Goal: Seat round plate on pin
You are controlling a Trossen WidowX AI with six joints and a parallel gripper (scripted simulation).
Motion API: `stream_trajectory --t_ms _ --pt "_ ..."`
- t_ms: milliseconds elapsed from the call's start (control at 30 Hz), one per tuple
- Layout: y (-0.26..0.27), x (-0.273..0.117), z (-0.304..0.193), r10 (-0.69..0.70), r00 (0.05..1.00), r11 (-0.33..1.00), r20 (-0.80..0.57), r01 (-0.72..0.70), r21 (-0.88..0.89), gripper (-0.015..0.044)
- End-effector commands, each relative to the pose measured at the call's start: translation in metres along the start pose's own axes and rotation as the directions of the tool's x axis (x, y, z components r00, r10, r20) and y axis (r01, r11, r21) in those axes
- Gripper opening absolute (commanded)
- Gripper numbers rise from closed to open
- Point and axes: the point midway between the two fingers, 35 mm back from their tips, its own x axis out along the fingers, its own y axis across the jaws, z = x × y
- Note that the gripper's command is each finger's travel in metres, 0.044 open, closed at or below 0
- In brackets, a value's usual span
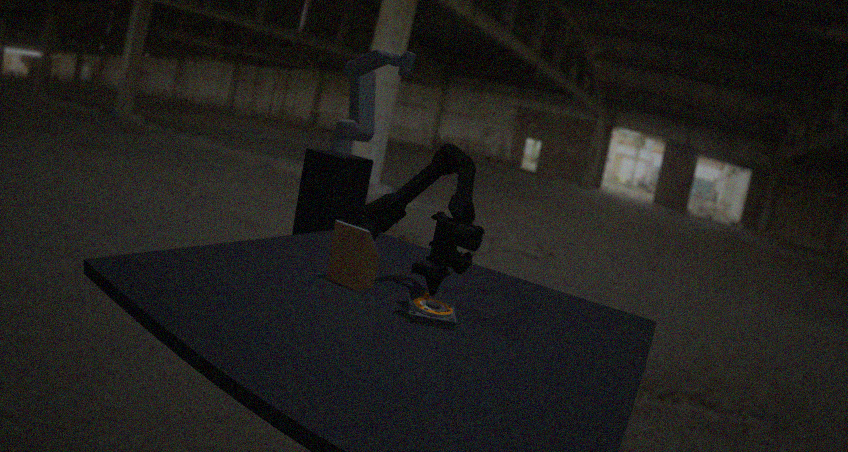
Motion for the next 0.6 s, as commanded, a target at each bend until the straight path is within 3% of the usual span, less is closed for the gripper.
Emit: stream_trajectory --t_ms 0,567 --pt "-0.002 0.002 -0.004 0.004 1.0 1.0 -0.001 -0.004 0.005 0.0" --pt "-0.021 0.002 -0.019 0.003 1.0 1.0 -0.002 -0.003 0.006 0.0"
